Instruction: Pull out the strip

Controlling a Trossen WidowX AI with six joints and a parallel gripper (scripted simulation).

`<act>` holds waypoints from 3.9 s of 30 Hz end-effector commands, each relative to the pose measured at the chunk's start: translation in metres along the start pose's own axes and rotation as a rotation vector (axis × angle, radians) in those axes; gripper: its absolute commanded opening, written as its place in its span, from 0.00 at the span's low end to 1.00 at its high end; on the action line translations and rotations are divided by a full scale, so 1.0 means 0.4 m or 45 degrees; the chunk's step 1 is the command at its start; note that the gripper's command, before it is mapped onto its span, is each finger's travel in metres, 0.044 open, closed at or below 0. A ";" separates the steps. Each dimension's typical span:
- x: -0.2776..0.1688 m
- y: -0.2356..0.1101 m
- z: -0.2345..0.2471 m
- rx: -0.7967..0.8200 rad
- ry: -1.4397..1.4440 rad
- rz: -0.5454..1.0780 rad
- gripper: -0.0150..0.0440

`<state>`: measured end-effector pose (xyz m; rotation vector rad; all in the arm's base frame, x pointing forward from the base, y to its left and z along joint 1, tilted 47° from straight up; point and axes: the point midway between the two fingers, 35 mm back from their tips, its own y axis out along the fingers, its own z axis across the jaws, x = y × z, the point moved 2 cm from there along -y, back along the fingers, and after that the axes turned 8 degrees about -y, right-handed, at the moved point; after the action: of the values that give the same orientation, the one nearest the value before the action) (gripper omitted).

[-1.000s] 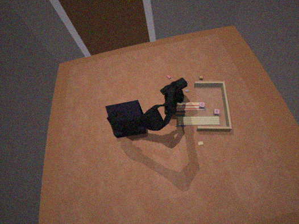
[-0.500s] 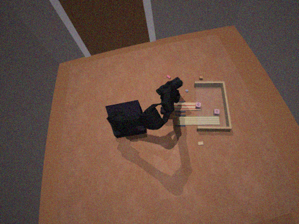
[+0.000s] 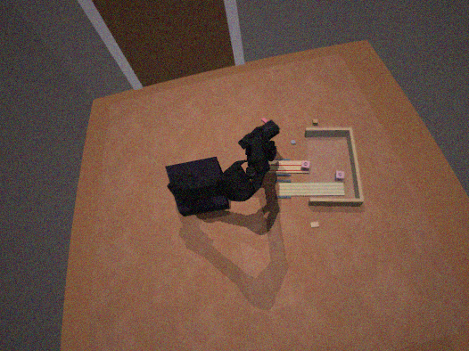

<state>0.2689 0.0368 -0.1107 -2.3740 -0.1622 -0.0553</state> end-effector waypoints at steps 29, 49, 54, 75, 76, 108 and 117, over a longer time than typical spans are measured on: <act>-0.119 0.007 0.013 0.004 -0.012 0.032 0.25; -0.053 -0.105 0.012 0.005 0.174 0.032 0.39; -0.009 -0.107 0.002 0.004 0.230 0.031 0.61; 0.189 -0.127 -0.035 0.003 0.234 0.027 1.00; 0.198 -0.127 -0.037 0.003 0.234 0.027 1.00; 0.391 -0.111 -0.076 0.002 0.238 0.023 0.68; 0.391 -0.074 -0.076 0.002 0.238 0.023 0.68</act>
<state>0.4201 0.0563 -0.0516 -2.3488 -0.0483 -0.2717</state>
